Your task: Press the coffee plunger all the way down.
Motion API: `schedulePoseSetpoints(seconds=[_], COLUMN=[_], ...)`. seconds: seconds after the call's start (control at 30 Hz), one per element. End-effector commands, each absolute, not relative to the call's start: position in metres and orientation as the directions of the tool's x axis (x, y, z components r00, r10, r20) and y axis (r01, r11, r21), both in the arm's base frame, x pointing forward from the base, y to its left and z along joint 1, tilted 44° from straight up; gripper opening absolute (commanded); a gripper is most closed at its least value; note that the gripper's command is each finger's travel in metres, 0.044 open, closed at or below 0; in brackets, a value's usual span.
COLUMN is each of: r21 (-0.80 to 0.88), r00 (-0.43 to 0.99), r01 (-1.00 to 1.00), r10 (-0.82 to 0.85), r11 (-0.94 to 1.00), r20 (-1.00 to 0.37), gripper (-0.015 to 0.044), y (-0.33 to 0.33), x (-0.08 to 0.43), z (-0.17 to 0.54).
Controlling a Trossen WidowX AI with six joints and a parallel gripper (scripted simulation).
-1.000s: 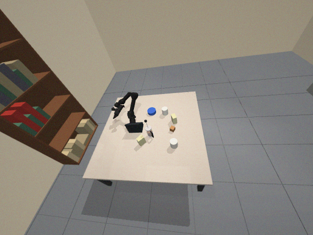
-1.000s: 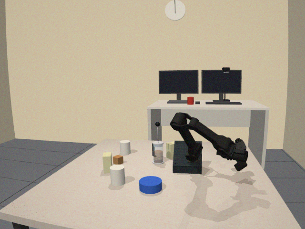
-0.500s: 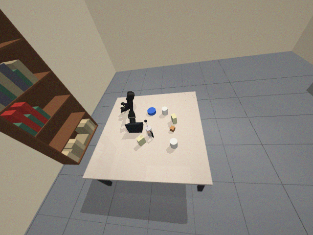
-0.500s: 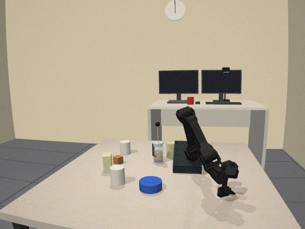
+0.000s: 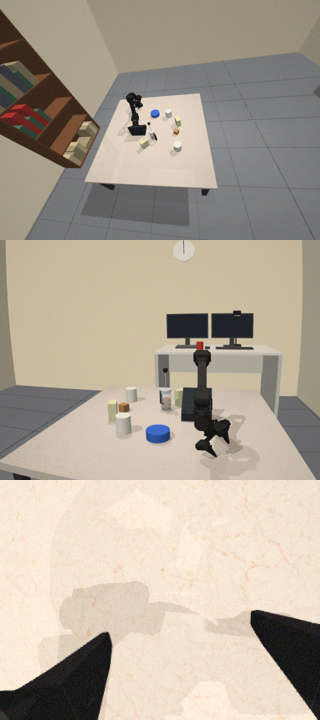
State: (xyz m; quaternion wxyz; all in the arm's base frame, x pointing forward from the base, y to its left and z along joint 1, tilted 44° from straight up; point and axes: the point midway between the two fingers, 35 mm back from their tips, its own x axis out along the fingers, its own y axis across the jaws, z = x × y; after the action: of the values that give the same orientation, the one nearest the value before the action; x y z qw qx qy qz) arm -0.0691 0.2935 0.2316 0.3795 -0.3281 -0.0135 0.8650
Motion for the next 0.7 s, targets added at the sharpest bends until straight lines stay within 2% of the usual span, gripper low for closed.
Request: schedulePoseSetpoints(seconds=[0.0,0.37,0.67], r21=[-0.294,-0.151,0.018], r00=[-0.437,-0.087,0.165], r01=[-0.708,-0.966,-0.975], r10=[0.725,0.812,0.772], r11=[-0.642,-0.21,0.223], r20=[-0.532,-0.576,-0.614], gripper=[0.044,0.044,0.044], y=[0.298,0.288,0.224], x=[-0.044,0.107,0.217], z=[0.244,0.231,0.213])
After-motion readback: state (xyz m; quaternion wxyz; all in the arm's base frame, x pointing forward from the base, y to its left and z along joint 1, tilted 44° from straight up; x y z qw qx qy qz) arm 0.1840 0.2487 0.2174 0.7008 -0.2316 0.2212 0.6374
